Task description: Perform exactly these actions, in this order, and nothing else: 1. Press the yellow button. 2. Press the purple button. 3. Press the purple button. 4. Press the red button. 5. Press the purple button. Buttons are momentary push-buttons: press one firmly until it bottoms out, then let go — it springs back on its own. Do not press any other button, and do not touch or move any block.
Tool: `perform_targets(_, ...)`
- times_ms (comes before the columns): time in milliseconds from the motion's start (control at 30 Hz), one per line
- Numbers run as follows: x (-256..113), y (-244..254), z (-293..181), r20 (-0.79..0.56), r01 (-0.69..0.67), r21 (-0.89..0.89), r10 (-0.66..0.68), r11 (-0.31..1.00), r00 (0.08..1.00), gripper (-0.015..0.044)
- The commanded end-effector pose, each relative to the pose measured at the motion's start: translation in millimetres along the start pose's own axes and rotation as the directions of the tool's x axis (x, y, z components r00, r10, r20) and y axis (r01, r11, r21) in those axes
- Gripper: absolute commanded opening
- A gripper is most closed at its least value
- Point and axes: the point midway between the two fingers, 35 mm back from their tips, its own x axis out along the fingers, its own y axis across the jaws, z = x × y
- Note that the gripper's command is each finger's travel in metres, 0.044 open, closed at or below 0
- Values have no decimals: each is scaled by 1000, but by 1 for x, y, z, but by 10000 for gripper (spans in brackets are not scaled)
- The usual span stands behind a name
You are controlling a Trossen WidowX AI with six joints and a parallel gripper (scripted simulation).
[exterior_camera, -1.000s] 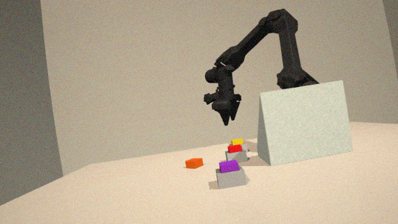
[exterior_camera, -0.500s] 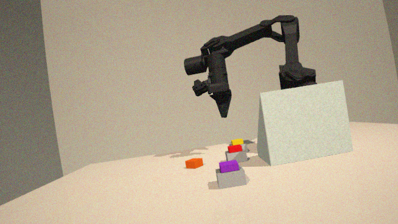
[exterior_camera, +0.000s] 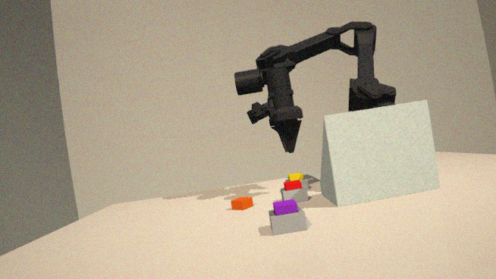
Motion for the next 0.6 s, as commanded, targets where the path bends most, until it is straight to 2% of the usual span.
perform_targets(0, 29, 0, -6, -6, 10, -5, -10, 1000, 1000, 190)
perform_targets(233, 29, 0, -6, -6, 10, -5, -10, 1000, 1000, 20)
perform_targets(567, 29, 0, -6, -6, 10, -5, -10, 1000, 1000, 20)
